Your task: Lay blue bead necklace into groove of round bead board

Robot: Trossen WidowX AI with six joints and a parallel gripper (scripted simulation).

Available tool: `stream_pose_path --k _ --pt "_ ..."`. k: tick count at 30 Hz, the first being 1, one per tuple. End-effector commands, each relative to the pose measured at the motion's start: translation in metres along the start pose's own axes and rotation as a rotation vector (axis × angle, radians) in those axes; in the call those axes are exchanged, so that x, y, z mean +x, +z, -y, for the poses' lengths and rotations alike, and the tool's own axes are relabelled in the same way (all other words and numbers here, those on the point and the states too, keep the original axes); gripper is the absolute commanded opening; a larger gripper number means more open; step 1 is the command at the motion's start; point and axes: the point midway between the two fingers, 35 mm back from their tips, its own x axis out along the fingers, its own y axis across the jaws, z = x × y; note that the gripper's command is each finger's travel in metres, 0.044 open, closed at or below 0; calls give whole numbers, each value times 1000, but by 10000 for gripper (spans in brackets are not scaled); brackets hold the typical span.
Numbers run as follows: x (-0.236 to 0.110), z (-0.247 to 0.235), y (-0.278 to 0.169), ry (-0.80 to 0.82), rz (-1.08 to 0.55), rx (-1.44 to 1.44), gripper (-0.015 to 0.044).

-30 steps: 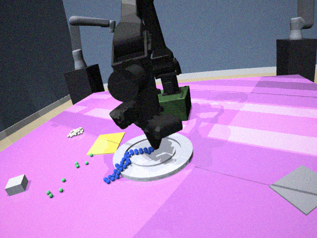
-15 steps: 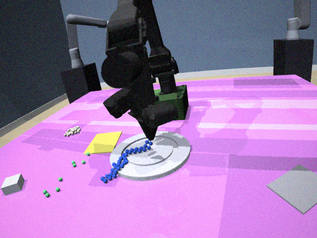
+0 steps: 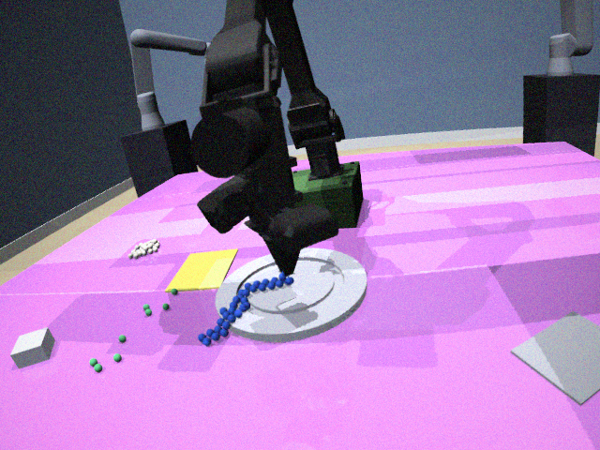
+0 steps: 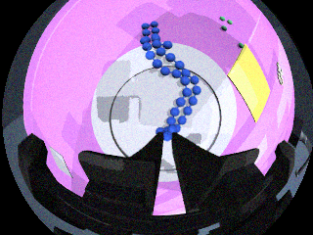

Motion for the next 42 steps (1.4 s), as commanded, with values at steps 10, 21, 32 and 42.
stream_pose_path --k 10,21,32,42 --pt "13 3 -2 -11 -7 -5 0" --pt "13 3 -2 -11 -7 -5 0" --pt "10 1 0 -2 -2 0 210" --pt "-5 2 -1 -8 -6 -4 440"
